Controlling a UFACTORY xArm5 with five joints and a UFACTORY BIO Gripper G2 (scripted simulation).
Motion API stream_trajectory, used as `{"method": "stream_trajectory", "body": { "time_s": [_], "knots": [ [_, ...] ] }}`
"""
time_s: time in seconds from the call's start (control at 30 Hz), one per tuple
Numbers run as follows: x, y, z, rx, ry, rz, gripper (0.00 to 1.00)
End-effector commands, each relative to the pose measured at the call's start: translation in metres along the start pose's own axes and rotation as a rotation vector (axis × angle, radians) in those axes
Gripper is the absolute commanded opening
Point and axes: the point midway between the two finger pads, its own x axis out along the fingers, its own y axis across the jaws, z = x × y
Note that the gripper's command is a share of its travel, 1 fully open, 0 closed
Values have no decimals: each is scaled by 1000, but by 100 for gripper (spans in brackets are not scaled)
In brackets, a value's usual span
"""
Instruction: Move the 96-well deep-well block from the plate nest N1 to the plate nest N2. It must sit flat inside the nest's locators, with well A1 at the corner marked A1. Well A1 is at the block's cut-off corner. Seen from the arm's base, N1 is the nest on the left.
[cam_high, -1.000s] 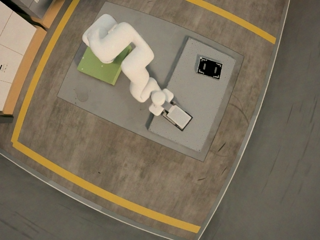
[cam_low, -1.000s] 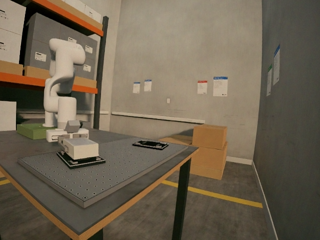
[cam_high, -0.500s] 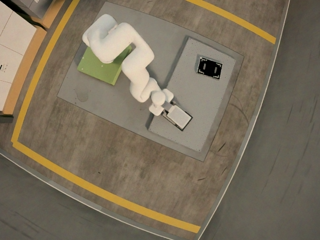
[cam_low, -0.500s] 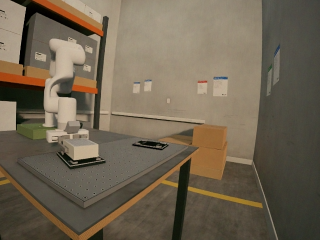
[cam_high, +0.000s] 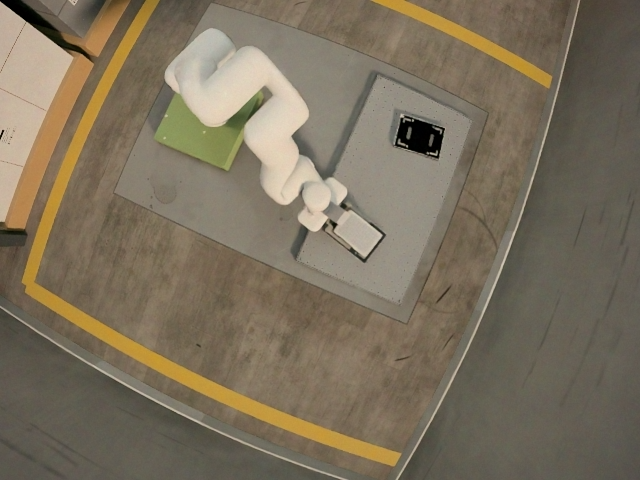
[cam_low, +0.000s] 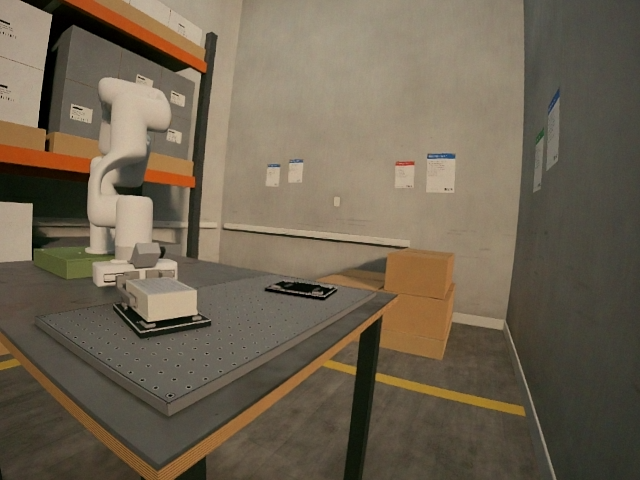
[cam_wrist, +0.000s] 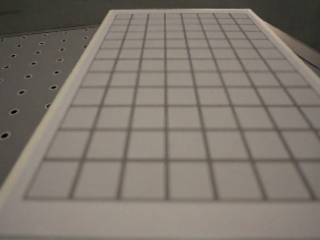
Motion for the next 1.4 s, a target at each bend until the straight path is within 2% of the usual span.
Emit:
{"method": "stream_trajectory", "body": {
  "time_s": [0.0,1.37],
  "knots": [
    [1,0,1,-13,-3,0,0],
    [1,0,-5,-13,-3,0,0]
  ]
}}
